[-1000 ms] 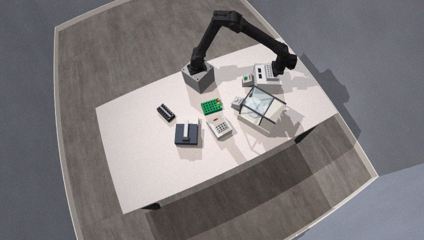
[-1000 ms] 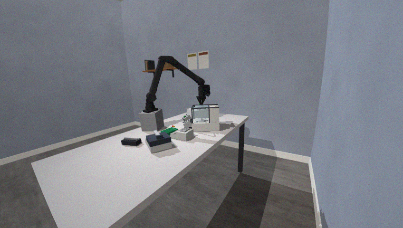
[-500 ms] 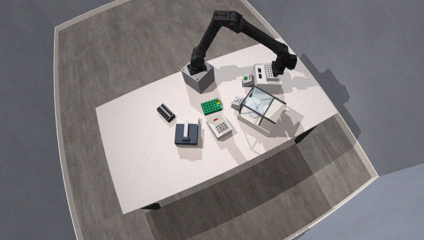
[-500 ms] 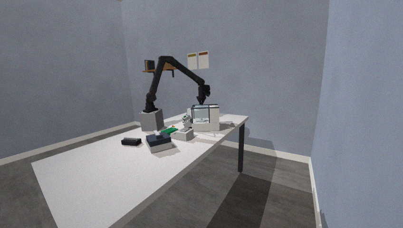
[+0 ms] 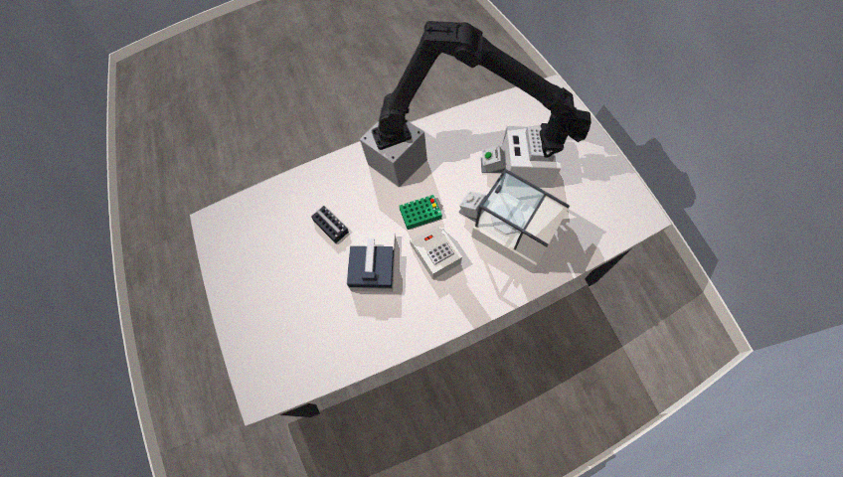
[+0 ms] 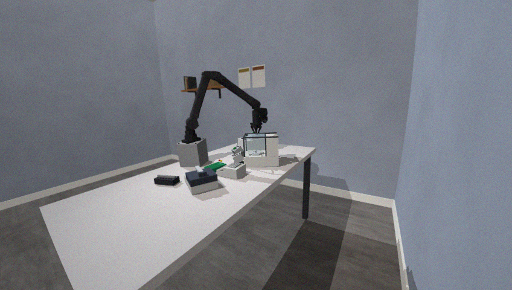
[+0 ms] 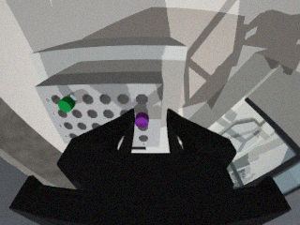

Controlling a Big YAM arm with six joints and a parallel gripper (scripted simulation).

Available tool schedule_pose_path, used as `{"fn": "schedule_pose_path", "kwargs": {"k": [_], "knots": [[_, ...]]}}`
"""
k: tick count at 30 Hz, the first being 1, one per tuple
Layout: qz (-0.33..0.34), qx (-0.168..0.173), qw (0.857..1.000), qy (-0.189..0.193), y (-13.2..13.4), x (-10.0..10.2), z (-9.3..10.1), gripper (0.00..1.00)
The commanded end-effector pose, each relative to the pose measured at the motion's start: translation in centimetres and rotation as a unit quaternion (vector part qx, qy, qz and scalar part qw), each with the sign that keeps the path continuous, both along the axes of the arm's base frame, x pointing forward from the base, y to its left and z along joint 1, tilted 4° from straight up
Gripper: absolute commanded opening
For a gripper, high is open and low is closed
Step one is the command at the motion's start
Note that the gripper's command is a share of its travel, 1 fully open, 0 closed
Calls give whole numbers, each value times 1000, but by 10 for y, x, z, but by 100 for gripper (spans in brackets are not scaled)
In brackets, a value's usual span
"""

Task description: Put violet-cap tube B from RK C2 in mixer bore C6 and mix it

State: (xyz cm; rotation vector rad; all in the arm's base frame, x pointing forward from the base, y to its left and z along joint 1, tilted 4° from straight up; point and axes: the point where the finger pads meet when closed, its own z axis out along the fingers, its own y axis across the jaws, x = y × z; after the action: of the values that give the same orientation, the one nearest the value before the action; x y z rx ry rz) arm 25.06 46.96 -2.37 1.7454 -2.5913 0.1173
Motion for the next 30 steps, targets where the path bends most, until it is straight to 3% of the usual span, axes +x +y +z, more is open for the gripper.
{"fn": "schedule_pose_path", "kwargs": {"k": [1, 30], "knots": [[-2, 31, 999, -18, 17, 20, 34, 36], [1, 33, 999, -19, 19, 18, 34, 36]]}}
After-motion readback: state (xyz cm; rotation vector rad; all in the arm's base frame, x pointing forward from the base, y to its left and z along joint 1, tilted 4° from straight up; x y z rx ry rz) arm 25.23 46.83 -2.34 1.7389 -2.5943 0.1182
